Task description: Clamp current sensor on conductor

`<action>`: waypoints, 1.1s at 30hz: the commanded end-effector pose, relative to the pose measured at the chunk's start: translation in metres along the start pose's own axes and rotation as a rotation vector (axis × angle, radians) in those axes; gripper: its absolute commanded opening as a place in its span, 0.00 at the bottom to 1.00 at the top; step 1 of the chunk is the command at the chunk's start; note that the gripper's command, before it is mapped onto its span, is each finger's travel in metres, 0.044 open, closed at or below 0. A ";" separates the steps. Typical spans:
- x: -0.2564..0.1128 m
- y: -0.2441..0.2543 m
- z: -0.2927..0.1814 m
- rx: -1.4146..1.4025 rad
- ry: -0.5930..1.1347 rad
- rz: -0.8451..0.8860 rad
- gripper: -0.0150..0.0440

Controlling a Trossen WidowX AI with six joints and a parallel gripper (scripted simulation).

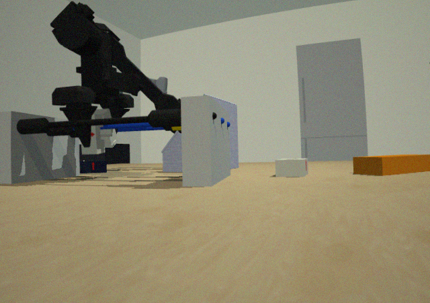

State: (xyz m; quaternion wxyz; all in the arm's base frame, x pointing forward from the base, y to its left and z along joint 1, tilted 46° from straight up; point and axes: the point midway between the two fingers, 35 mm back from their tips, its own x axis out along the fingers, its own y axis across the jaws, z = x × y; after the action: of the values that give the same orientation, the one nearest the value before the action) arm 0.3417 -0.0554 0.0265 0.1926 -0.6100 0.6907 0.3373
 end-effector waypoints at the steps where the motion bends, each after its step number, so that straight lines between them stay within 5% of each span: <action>1: 0.000 0.001 0.000 -0.006 0.001 0.004 0.25; 33: -0.003 -0.001 0.001 -0.006 -0.012 -0.099 0.25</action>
State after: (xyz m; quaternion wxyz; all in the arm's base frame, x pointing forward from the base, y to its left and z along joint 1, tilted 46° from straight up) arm 0.3418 -0.0556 0.0257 0.2010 -0.6249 0.6760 0.3348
